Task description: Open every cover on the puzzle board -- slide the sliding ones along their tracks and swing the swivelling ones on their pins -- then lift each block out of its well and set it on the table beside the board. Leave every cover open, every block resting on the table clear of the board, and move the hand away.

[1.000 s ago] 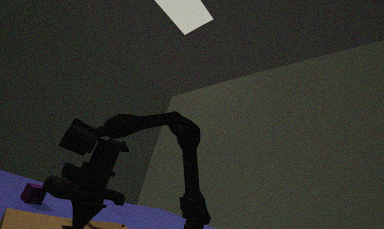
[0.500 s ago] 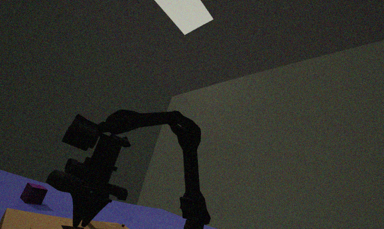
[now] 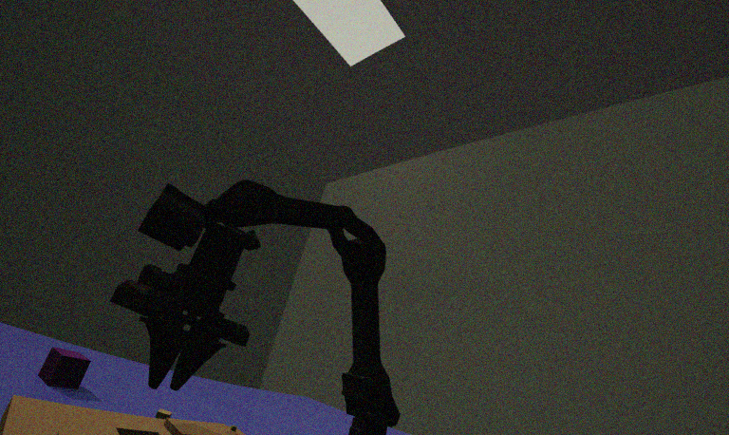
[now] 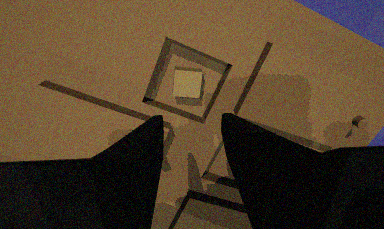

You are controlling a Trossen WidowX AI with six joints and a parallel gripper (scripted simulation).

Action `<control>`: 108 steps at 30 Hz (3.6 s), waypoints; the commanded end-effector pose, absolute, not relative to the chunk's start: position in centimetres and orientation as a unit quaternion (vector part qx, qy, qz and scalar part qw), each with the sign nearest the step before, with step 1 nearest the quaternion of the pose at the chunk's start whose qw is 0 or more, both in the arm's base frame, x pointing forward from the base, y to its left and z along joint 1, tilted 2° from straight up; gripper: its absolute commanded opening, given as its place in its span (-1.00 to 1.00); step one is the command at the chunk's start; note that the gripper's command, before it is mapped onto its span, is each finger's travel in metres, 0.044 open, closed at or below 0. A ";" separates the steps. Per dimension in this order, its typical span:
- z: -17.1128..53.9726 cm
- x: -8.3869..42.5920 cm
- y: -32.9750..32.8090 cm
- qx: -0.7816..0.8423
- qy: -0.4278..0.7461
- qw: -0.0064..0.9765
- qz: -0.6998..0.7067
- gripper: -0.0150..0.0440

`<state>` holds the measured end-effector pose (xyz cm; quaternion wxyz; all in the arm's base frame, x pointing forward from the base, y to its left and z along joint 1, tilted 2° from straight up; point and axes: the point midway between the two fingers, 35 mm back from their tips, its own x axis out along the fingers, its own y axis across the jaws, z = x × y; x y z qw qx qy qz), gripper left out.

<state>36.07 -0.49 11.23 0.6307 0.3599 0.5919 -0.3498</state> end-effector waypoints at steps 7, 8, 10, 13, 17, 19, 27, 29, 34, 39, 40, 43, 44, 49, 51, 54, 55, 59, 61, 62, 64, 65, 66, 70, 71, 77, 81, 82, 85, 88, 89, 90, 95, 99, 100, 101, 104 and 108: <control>11.0 36.1 -0.6 0.321 0.611 0.651 -0.316 0.00; 11.0 36.1 -0.6 0.316 0.614 0.653 -0.312 0.00; 10.9 36.1 -0.6 0.307 0.618 0.658 -0.302 0.00; 10.8 36.1 -0.6 0.292 0.625 0.664 -0.289 0.00; 10.7 36.1 -0.6 0.272 0.633 0.673 -0.270 0.00; 10.6 36.1 -0.6 0.262 0.637 0.677 -0.261 0.00; 10.3 36.1 -0.6 0.222 0.651 0.691 -0.222 0.00; 10.3 36.1 -0.6 0.211 0.654 0.694 -0.213 0.00; 10.1 36.1 -0.6 0.185 0.662 0.702 -0.188 0.00; 9.9 36.1 -0.6 0.159 0.668 0.708 -0.164 0.00; 9.9 36.1 -0.6 0.154 0.670 0.709 -0.159 0.00; 9.8 36.1 -0.7 0.138 0.673 0.712 -0.144 0.00; 9.8 36.1 -0.7 0.133 0.674 0.713 -0.139 0.00; 9.7 36.2 -0.7 0.120 0.676 0.716 -0.126 0.00; 9.6 36.2 -0.7 0.126 0.675 0.715 -0.132 0.00; 9.5 36.2 -0.7 0.141 0.672 0.712 -0.146 0.00; 9.5 36.2 -0.7 0.146 0.671 0.711 -0.151 0.00; 9.4 36.2 -0.7 0.167 0.666 0.706 -0.171 0.00; 9.3 36.2 -0.7 0.178 0.664 0.704 -0.181 0.00; 9.3 36.2 -0.7 0.183 0.662 0.702 -0.186 0.00; 9.2 36.2 -0.7 0.193 0.660 0.699 -0.196 0.00; 9.2 36.2 -0.7 0.199 0.658 0.698 -0.201 0.00; 9.2 36.2 -0.7 0.204 0.657 0.696 -0.206 0.00; 9.1 36.2 -0.7 0.224 0.650 0.690 -0.225 0.00; 9.0 36.2 -0.7 0.229 0.649 0.688 -0.230 0.00; 8.9 36.3 -0.7 0.259 0.638 0.678 -0.258 0.00; 8.7 36.3 -0.7 0.279 0.630 0.670 -0.276 0.00; 8.7 36.3 -0.7 0.284 0.628 0.668 -0.281 0.00; 8.7 36.3 -0.7 0.299 0.622 0.661 -0.295 0.00; 8.7 36.3 -0.7 0.313 0.615 0.654 -0.309 0.00; 8.7 36.3 -0.7 0.318 0.613 0.652 -0.313 0.00; 8.6 36.3 -0.7 0.323 0.610 0.650 -0.318 0.00; 8.6 36.3 -0.7 0.347 0.598 0.637 -0.341 0.00; 8.6 36.3 -0.7 0.366 0.587 0.626 -0.358 0.00; 8.6 36.3 -0.7 0.371 0.585 0.624 -0.363 0.00; 8.6 36.3 -0.7 0.376 0.582 0.621 -0.367 0.00; 8.6 36.3 -0.7 0.390 0.573 0.612 -0.380 0.00; 8.5 36.3 -0.7 0.408 0.562 0.600 -0.397 0.00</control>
